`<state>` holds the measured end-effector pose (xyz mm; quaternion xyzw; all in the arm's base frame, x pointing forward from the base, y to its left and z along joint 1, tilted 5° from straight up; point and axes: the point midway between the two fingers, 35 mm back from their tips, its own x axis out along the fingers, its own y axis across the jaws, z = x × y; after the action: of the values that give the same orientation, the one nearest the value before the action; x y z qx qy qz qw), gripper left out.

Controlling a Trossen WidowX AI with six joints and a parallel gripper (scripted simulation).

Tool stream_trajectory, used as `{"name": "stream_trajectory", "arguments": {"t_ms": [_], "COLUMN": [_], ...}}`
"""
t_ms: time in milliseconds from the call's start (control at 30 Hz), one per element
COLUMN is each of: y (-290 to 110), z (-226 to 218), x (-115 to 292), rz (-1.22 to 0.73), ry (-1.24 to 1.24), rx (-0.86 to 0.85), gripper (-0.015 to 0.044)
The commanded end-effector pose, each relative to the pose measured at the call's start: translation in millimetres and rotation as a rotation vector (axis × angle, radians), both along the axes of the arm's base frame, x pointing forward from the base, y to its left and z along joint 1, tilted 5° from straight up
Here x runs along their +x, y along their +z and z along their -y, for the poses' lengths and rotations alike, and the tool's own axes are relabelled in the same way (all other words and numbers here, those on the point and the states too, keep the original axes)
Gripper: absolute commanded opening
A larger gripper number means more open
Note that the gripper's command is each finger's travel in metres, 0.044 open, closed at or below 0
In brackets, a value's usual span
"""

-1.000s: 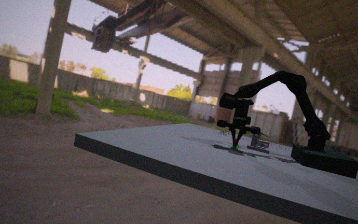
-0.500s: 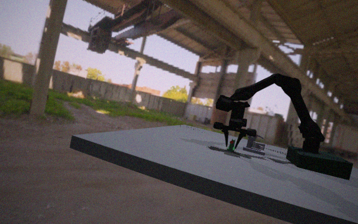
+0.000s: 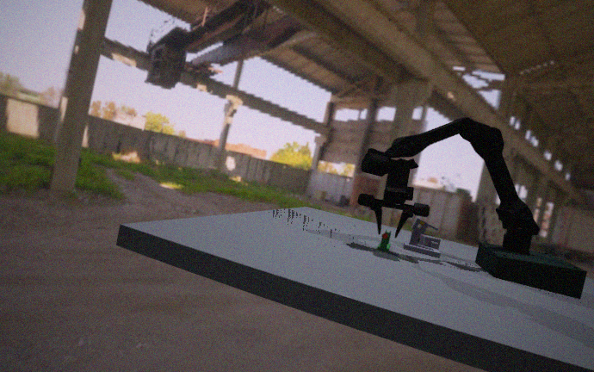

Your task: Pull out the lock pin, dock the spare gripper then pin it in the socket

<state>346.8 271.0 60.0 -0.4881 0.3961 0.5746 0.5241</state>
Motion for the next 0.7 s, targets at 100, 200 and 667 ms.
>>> {"name": "stream_trajectory", "arguments": {"t_ms": [100, 200, 667], "y": [18, 25, 40], "z": [2, 3, 5], "x": [-2, -3, -7], "rz": [-0.002, -0.004, -0.012], "ry": [0.000, 0.000, -0.001], "rx": [-0.001, -0.003, -0.008], "gripper": [0.0200, 0.0200, 0.0331]}}
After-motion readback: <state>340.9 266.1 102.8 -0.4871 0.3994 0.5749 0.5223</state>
